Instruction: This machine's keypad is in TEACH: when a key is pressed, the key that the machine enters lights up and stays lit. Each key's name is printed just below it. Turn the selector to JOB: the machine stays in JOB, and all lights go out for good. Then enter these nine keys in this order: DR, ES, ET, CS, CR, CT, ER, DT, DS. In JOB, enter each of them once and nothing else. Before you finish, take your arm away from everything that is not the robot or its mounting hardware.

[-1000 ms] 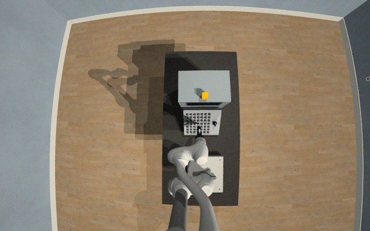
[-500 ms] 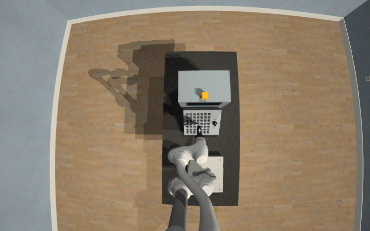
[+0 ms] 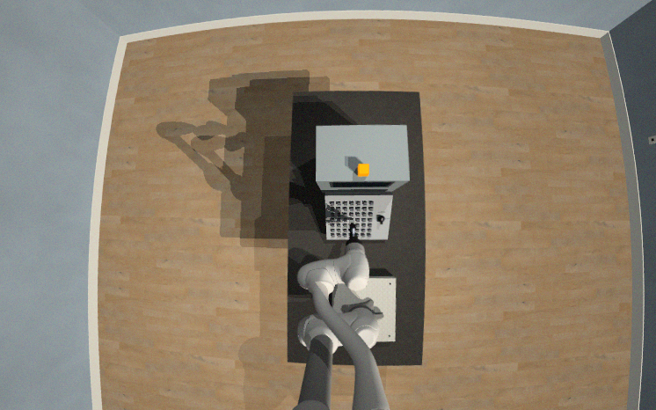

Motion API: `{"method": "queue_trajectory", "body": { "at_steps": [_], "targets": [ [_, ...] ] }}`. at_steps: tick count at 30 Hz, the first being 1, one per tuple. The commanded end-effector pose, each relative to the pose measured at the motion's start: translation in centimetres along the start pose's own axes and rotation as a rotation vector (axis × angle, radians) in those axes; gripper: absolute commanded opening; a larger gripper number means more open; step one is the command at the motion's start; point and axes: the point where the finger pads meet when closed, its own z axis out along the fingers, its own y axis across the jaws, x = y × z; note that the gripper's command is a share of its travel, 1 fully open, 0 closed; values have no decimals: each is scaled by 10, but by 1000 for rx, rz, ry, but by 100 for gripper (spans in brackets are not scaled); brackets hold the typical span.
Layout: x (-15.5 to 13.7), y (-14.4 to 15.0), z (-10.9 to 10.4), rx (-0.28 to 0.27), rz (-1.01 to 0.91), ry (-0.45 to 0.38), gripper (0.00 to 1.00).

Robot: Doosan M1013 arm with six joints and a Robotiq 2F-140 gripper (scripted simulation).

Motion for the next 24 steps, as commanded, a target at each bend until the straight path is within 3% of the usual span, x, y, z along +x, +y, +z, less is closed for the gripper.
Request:
{"method": "queue_trajectory", "body": {
  "at_steps": [1, 24],
  "targets": [
    [0, 0, 0, 0, 0, 0, 0],
    [0, 0, 10, 0, 0, 0, 0]
  ]
}}
